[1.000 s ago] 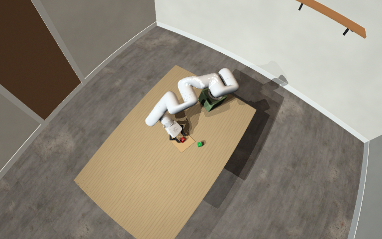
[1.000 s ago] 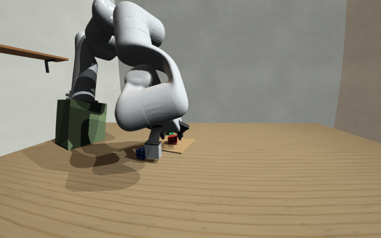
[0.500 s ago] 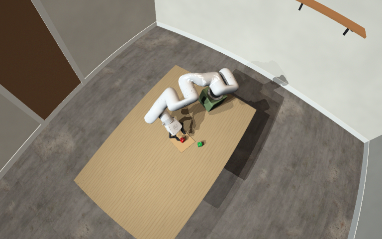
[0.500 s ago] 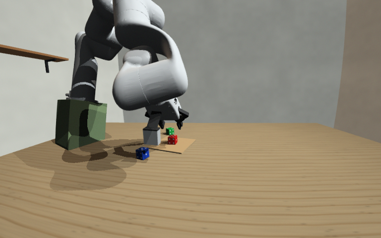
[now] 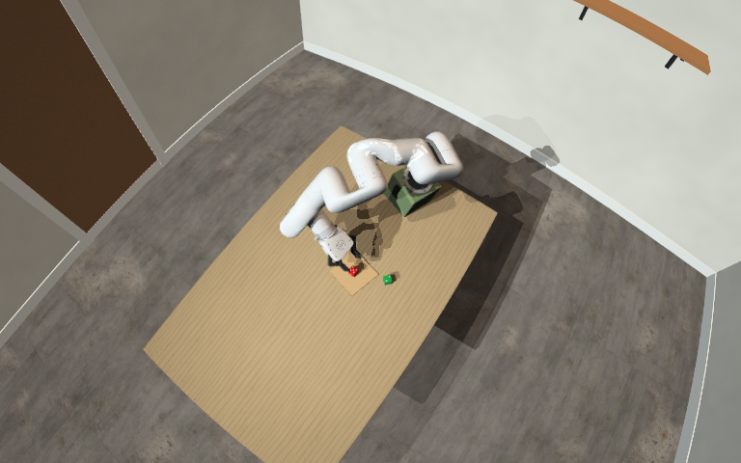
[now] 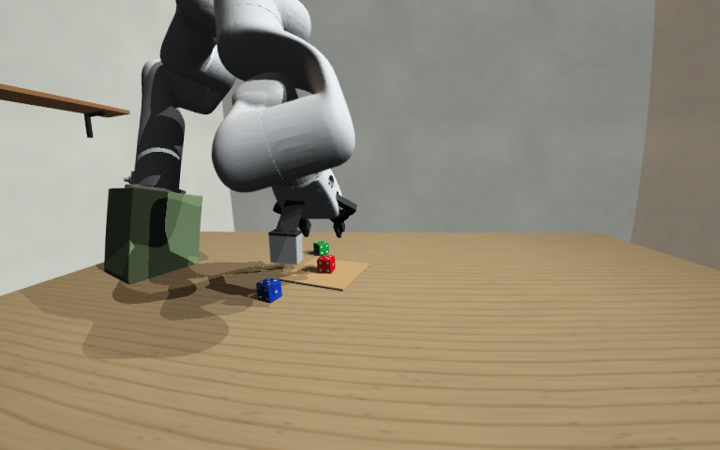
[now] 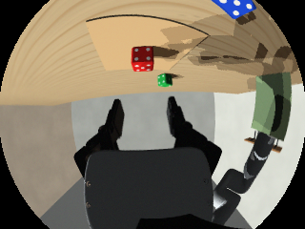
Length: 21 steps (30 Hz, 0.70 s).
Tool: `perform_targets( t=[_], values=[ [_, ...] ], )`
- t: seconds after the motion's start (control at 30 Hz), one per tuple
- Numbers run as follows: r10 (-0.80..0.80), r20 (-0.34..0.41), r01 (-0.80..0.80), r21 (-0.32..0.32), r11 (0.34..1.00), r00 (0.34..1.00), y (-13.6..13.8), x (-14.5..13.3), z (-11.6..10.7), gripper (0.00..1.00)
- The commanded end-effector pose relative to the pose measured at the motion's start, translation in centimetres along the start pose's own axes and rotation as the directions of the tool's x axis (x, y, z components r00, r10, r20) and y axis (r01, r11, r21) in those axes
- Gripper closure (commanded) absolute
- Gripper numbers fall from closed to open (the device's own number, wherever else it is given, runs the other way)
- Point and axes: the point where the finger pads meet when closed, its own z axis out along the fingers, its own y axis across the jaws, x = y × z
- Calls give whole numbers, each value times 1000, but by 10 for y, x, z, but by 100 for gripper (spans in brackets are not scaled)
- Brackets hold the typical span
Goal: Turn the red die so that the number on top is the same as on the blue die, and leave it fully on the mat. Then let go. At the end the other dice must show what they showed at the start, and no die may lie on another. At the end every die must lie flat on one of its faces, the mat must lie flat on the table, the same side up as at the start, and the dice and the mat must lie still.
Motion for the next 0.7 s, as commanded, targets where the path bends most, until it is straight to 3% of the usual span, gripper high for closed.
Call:
perform_targets(
  t=[0.0,0.17,0.47,0.67],
  values=[
    [-1,-75,1,-1,1000,997,-2,-2,-1,31],
    [-2,-220,3,2,1000,975,-2,-5,-1,31],
    [-3,-266,3,1,1000,964,-1,-6,-1,31],
    [0,-421,-3,-5,1000,907,0,-8,1,31]
  ],
)
